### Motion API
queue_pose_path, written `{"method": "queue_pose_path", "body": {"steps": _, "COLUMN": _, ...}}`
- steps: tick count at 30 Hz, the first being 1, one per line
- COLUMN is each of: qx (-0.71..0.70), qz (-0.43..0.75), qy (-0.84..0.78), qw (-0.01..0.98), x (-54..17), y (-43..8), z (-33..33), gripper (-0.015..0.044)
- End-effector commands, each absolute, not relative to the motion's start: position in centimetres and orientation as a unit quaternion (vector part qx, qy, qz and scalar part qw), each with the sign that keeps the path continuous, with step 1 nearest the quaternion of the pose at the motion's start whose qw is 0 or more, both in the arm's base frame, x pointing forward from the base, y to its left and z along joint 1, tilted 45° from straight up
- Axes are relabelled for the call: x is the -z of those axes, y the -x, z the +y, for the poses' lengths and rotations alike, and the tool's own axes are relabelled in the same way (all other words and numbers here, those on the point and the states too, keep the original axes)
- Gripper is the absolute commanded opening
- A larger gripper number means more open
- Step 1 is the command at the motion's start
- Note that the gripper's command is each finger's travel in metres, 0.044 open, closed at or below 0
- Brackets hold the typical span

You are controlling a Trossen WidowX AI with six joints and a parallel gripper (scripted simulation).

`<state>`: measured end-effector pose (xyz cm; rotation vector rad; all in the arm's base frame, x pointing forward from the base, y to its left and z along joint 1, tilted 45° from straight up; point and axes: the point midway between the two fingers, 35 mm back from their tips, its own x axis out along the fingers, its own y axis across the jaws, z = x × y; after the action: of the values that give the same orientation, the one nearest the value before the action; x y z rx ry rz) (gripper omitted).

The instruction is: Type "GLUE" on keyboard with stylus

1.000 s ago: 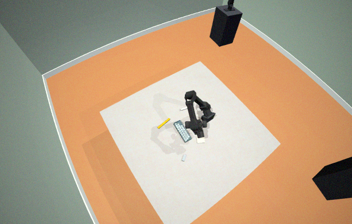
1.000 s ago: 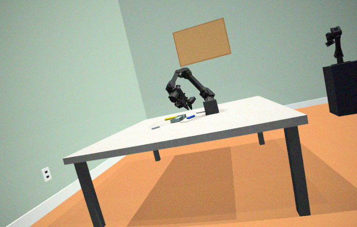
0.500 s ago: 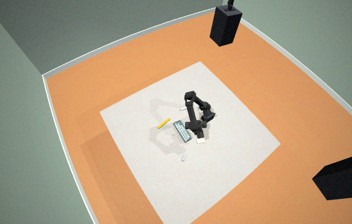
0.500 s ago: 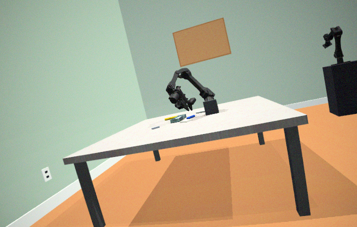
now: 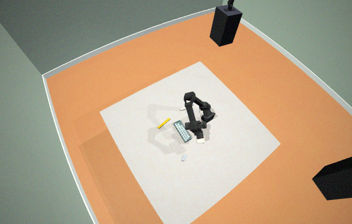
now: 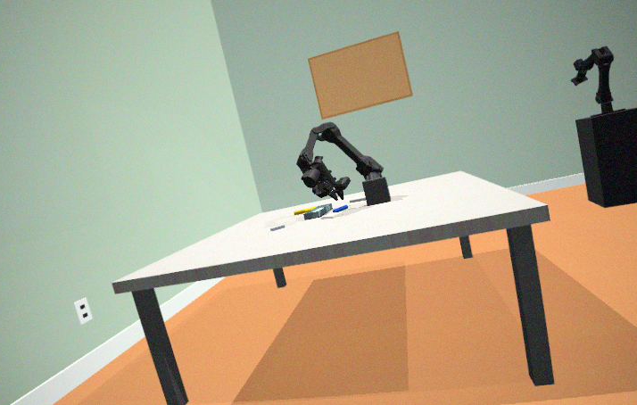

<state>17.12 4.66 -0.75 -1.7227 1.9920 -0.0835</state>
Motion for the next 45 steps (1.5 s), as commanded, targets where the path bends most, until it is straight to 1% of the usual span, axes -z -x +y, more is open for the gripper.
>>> {"method": "queue_pose_path", "body": {"steps": 1, "qx": 0.031, "qz": 0.733, "qy": 0.635, "qw": 0.244, "x": 1.0, "y": -17.0, "z": 4.2, "gripper": 0.015}}
{"method": "queue_pose_path", "body": {"steps": 45, "qx": 0.031, "qz": 0.733, "qy": 0.635, "qw": 0.244, "x": 3.3, "y": -17.4, "z": 1.9, "gripper": 0.015}}
